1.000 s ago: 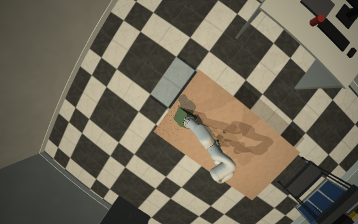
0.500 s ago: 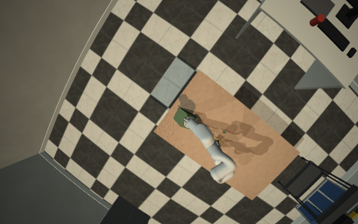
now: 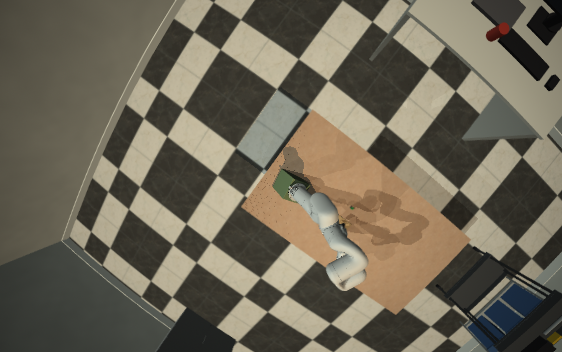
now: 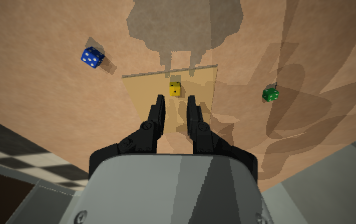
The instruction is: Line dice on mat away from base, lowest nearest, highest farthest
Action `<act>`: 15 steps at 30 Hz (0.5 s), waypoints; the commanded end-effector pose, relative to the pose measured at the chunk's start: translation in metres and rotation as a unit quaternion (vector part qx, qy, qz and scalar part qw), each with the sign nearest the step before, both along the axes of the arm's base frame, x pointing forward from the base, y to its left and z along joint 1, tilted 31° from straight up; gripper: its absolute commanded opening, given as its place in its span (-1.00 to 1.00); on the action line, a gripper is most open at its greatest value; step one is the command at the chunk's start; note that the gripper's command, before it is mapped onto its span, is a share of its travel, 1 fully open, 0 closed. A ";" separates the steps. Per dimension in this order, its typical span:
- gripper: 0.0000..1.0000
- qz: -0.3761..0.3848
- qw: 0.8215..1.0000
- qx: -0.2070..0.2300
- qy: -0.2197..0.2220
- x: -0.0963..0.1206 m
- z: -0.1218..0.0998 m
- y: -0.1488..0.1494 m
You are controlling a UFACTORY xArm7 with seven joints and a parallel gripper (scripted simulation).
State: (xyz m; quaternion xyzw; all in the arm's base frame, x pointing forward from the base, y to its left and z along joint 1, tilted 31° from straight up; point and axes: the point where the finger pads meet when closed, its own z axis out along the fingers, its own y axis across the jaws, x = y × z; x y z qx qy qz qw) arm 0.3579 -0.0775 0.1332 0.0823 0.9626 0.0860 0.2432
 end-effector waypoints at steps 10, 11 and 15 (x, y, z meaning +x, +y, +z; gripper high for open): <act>-0.38 -0.022 0.999 -0.033 -0.018 -0.024 0.040 -0.001; -0.38 -0.022 0.999 -0.033 -0.018 -0.025 0.040 -0.001; 1.00 -0.022 0.999 -0.033 -0.018 -0.025 0.041 -0.001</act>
